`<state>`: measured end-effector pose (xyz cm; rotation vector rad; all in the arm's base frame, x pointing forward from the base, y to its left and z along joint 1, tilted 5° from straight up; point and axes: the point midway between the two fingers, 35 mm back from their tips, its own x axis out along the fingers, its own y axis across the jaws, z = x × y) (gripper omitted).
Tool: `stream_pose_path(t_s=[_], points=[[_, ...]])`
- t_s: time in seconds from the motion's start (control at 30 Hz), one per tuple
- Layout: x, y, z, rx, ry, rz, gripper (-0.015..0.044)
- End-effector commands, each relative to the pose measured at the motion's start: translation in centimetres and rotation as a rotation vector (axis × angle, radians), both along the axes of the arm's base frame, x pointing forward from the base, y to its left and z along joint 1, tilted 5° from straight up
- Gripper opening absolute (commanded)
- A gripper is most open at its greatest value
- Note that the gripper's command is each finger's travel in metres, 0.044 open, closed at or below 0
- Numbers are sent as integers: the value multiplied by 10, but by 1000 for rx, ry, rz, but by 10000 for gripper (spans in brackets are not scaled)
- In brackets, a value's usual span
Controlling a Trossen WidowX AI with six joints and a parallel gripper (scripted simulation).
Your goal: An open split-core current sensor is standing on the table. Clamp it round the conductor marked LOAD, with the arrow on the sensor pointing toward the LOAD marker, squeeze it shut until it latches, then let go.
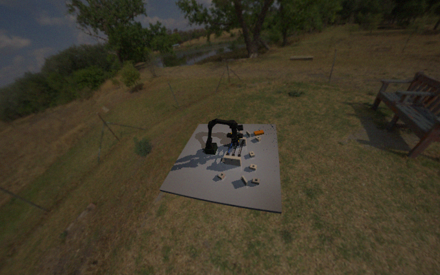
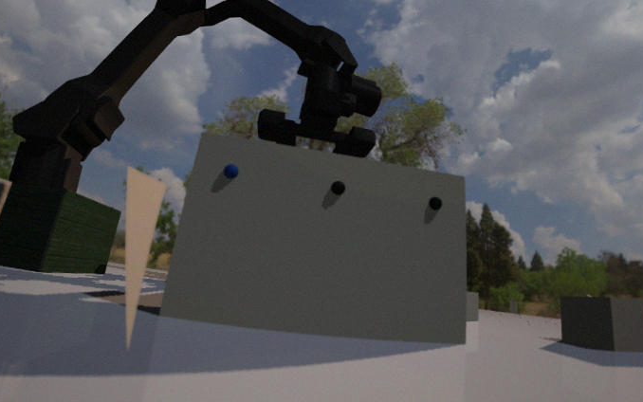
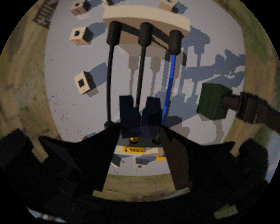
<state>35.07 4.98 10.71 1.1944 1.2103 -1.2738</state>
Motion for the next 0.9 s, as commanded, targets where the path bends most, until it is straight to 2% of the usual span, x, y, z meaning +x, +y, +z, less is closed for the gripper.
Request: stream_pose_path(t_s=[0.0,0.87], points=[[3,-1,-3,-6,-1,-33,0],[2,-2,-45,-6,-1,-33,0]])
